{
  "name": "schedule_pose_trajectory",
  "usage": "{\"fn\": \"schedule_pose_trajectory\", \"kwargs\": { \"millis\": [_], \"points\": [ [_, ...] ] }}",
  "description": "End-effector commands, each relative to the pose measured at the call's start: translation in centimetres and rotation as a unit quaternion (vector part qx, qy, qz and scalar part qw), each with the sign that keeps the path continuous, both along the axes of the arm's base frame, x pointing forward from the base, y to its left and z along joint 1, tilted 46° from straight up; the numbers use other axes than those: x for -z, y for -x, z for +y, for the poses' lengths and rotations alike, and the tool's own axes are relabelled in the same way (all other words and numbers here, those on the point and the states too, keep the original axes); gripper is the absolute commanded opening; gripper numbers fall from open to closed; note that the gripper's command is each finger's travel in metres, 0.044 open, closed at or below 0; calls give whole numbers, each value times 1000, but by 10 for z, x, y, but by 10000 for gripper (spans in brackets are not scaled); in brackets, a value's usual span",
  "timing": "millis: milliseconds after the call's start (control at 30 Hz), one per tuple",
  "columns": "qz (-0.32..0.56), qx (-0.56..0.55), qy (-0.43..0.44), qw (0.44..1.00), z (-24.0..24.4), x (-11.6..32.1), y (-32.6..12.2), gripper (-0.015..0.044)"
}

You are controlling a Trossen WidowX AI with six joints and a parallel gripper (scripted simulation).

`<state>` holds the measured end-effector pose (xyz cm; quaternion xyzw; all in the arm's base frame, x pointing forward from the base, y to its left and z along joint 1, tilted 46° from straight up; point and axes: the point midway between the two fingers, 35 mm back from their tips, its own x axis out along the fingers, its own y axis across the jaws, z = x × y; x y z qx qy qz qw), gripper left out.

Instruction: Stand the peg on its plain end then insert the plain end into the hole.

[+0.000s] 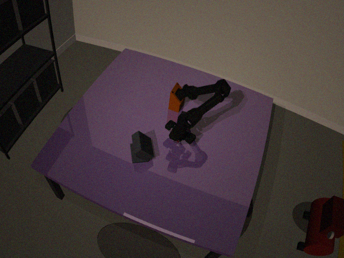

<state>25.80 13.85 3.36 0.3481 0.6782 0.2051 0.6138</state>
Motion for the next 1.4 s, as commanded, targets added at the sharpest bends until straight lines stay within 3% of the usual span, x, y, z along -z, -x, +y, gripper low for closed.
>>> {"fn": "schedule_pose_trajectory", "kwargs": {
  "millis": [0,133,1367],
  "points": [
    [2,2,1,1000,0,1,0,77],
    [2,2,1,1000,0,1,0,51],
    [-90,94,30,991,-10,-13,11,51]
  ]
}}
